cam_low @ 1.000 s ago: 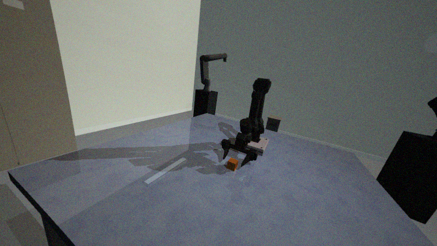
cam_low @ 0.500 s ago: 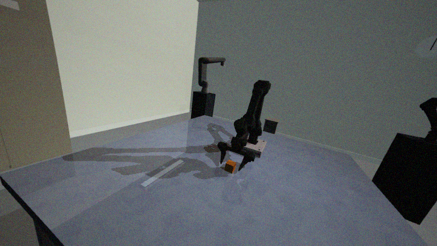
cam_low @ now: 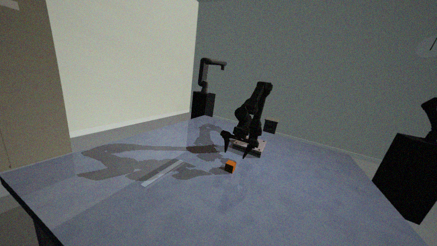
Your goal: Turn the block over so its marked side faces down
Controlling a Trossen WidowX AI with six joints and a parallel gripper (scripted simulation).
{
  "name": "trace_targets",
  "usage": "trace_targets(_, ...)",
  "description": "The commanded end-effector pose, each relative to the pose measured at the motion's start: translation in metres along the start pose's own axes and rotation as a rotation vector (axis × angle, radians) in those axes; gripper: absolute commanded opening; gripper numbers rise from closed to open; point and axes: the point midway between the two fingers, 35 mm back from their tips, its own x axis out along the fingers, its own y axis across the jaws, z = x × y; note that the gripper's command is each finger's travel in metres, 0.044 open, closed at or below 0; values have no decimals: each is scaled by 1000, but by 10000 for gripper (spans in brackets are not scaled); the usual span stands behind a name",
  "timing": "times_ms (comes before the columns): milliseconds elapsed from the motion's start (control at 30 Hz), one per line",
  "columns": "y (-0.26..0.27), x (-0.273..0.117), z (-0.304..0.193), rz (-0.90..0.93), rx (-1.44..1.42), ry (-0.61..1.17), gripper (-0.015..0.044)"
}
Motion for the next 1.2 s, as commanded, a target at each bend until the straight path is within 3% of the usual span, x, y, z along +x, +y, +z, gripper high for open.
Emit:
trace_targets(0,0,-18,6,-7,-7,8,440)
trace_targets(133,-1,-18,8,-7,-6,30,440)
trace_targets(633,-1,-17,48,-8,-4,518,440)
trace_targets(1167,0,23,26,-9,-4,523,440)
